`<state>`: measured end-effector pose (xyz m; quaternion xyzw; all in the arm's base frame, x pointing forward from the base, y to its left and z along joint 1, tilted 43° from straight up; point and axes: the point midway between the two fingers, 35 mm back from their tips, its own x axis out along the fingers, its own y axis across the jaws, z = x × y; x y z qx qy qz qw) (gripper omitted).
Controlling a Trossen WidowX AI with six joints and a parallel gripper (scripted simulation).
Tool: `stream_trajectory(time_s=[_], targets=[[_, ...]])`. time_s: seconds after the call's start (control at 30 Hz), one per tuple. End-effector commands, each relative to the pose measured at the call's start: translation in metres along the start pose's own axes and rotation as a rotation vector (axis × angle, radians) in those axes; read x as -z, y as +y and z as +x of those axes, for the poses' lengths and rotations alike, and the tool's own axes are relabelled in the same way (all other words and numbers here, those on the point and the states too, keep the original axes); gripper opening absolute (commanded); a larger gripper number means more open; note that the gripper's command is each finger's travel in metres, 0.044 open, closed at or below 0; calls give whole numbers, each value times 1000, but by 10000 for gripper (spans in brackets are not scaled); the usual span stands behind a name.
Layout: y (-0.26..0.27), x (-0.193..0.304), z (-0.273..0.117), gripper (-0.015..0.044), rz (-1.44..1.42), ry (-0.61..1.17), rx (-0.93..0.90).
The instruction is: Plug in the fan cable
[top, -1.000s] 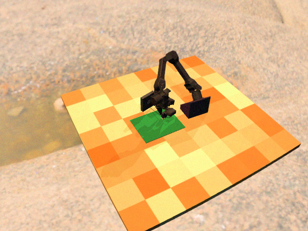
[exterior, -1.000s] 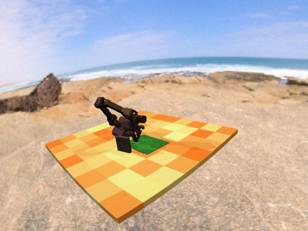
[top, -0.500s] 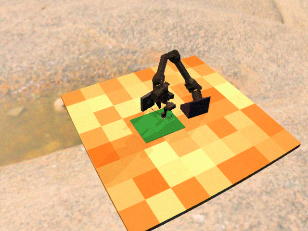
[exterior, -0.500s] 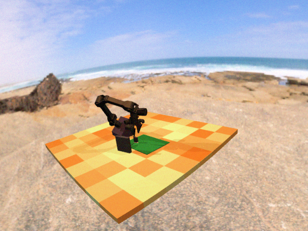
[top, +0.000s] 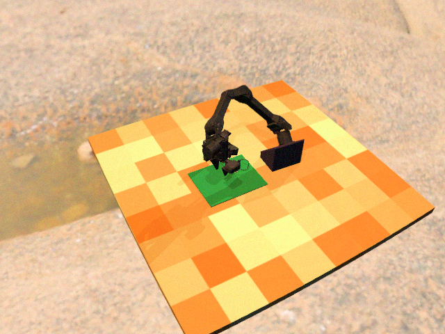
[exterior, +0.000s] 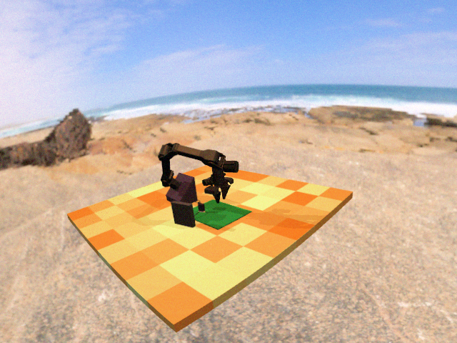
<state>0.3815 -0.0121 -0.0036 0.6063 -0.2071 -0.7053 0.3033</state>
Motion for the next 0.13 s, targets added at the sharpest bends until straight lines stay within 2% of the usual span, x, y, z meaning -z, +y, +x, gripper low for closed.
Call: stream_trajectory(time_s=[0.0, 0.1], targets=[[0, 5, -1, 260, 3, 4, 4], [0, 5, -1, 260, 3, 4, 4]])
